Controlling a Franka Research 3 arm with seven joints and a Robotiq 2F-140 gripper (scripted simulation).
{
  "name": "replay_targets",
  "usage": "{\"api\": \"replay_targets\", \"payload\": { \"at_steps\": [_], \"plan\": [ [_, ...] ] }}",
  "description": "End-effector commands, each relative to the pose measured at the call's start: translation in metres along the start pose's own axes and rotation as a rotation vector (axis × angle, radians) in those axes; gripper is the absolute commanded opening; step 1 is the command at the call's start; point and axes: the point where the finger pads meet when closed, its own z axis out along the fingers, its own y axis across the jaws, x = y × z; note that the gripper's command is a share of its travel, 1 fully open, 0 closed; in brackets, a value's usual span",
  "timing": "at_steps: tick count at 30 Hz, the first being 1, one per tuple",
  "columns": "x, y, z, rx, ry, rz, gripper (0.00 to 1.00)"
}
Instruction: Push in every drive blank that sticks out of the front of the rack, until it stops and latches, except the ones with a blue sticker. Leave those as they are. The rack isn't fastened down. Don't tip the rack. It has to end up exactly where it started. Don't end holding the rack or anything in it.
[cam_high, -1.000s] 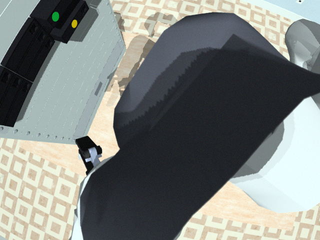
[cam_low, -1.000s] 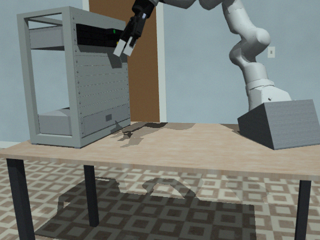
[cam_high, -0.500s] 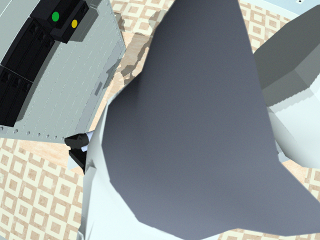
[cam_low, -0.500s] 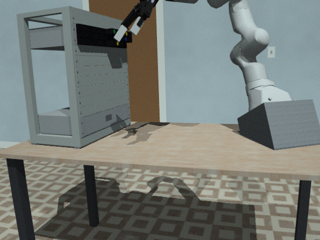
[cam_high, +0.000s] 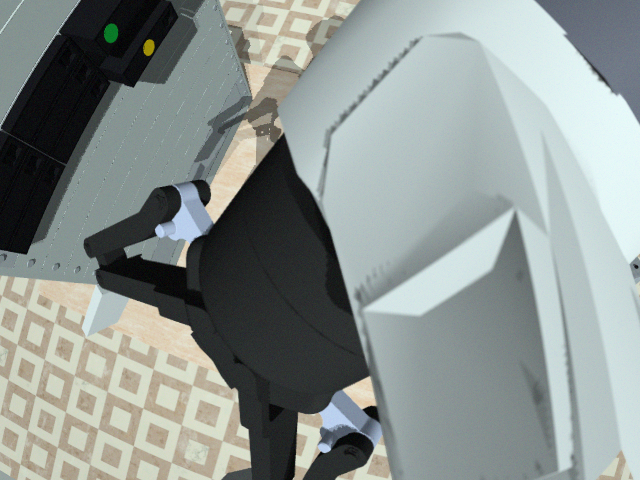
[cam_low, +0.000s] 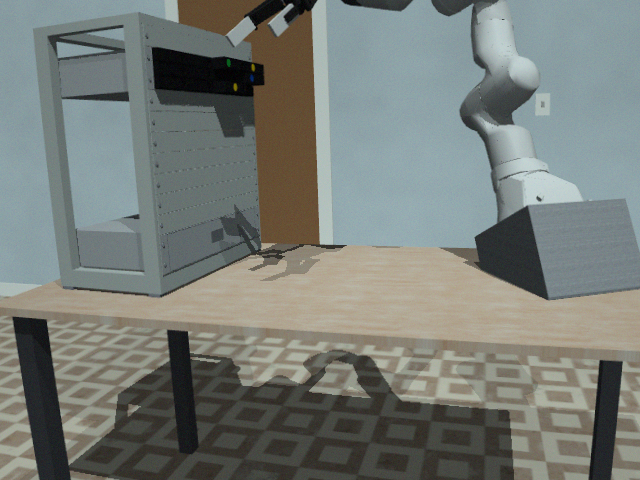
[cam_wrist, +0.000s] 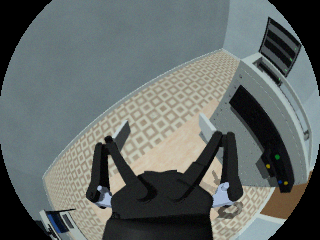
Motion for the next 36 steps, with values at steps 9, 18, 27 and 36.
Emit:
{"api": "replay_targets", "payload": {
  "at_steps": [9,18,27,36],
  "plan": [
    [0.014,0.039,-0.036,-0.154,0.199,-0.235,1.0],
    [-0.006,0.079,-0.049,-0.327,0.226,-0.355,1.0],
    [-0.038,0.122,-0.063,-0.512,0.199,-0.481,1.0],
    [-0.063,0.151,-0.075,-0.635,0.155,-0.566,1.0]
  ]
}}
